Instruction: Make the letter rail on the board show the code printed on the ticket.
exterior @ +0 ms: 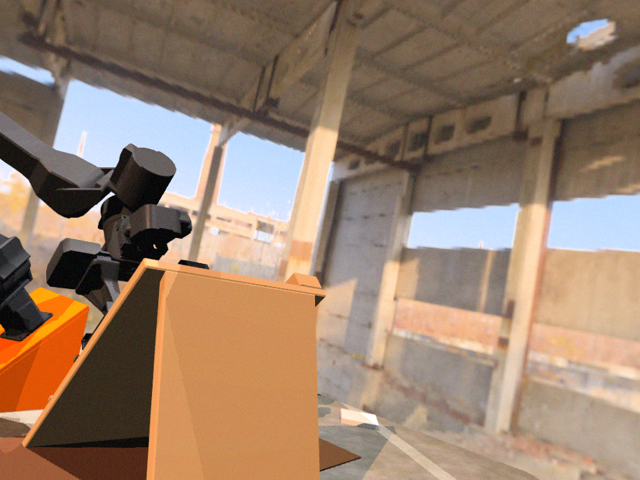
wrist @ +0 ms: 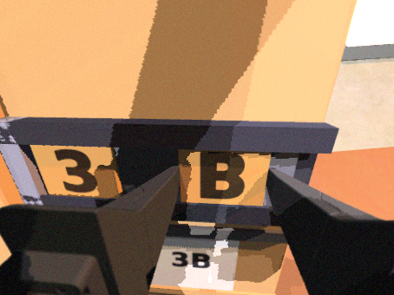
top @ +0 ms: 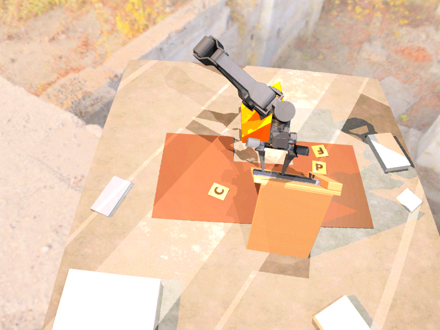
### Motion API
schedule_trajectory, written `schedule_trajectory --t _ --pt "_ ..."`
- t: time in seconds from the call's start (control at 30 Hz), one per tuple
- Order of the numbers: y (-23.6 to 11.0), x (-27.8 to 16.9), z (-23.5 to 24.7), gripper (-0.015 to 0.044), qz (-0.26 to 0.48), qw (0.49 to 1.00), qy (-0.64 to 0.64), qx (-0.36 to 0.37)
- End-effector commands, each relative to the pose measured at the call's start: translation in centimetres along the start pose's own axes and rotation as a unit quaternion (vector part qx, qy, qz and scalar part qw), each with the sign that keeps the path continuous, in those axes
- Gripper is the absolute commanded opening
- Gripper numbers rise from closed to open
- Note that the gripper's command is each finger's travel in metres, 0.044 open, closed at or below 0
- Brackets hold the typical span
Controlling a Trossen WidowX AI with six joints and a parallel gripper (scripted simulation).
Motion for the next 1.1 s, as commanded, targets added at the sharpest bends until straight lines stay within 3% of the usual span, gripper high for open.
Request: schedule_trajectory --t 0.0,1.07 --pt "0.0 0.1 0.2 0.0000 -0.002 1.000 0.004 -0.002" --pt "0.0 -0.3 2.0 0.0000 -0.002 1.000 0.004 -0.002"
Point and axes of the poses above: the point midway between the two fingers, 35 mm back from their tips, its own y axis out along the fingers, its own z axis across the jaws, x = y × z, the point moved 3 cm from there along -y, back along the fingers, and after that the axes turned 12 degrees about y, right-handed, at the moved point
